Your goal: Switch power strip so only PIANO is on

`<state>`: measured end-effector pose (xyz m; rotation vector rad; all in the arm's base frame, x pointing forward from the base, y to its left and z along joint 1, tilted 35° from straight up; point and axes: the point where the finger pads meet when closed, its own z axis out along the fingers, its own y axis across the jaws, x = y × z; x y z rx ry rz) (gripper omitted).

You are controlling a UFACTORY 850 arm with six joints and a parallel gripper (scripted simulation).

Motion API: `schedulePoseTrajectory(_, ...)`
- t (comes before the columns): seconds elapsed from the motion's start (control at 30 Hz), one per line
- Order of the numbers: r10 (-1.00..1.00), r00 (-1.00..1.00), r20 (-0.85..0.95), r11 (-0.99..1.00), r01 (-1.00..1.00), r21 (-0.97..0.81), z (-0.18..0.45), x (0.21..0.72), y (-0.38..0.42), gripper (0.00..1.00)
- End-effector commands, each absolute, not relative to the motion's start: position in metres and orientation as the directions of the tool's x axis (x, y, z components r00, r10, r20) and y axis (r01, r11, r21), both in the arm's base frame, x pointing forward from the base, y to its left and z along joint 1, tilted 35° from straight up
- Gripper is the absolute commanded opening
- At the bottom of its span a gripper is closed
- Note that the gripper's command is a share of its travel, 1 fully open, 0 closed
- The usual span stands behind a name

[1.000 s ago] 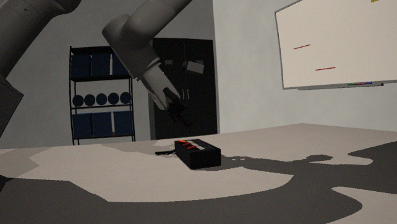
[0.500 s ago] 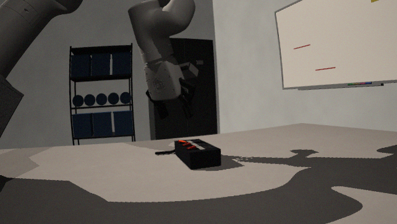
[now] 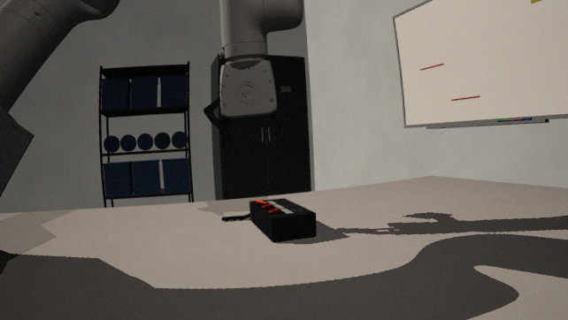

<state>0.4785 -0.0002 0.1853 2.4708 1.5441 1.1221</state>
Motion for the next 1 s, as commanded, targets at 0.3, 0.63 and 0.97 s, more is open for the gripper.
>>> schedulePoseTrajectory(0.3,0.941,0.065,0.333,-0.223,0.857,0.464,0.198,0.469,-0.030,1.00)
schedulePoseTrajectory(0.63,0.941,0.065,0.333,-0.223,0.857,0.464,0.198,0.469,-0.030,1.00)
schedulePoseTrajectory(0.97,0.928,0.098,0.358,-0.263,0.855,0.447,0.176,0.493,0.001,1.00)
